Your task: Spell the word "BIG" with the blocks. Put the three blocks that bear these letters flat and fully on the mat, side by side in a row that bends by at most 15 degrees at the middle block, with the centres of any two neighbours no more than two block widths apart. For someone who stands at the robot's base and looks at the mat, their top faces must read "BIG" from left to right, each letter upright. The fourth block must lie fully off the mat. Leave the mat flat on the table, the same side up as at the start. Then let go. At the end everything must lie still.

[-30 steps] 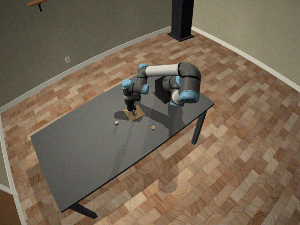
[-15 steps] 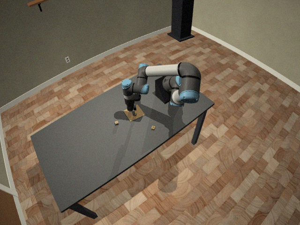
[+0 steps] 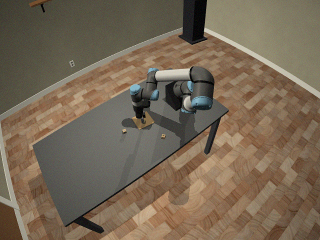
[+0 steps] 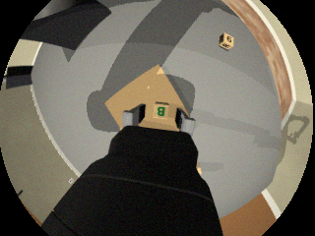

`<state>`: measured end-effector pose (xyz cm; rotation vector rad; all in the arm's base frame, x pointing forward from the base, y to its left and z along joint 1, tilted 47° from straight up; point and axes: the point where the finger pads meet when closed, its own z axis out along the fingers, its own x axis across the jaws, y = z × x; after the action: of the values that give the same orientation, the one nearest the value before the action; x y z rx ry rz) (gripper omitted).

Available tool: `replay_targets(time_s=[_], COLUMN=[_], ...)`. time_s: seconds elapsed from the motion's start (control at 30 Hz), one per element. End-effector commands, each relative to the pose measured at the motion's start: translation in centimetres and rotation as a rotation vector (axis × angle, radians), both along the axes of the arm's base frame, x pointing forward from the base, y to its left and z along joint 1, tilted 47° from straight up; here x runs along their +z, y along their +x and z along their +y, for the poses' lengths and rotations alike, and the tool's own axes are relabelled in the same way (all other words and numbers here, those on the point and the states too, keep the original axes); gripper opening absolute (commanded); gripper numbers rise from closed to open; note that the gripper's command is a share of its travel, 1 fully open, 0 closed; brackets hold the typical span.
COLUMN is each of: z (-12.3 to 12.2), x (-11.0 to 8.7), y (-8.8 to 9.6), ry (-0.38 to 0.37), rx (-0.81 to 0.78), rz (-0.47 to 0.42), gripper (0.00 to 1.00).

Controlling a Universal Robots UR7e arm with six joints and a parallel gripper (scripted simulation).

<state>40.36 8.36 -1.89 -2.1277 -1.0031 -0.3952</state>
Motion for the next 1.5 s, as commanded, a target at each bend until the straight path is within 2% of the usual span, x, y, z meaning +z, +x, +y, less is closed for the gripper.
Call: replay_targets(time_s=[0.0, 1.1, 1.47], z=[0.1, 0.2, 1.3], x=[0.0, 0.0, -1.0], y=[-0.1, -0.1, -0.2], ry=[0.000, 0.000, 0.003], rx=[0.001, 0.001, 0.001], rz=[0.000, 0.000, 0.003], gripper=[1.00, 1.00, 1.00])
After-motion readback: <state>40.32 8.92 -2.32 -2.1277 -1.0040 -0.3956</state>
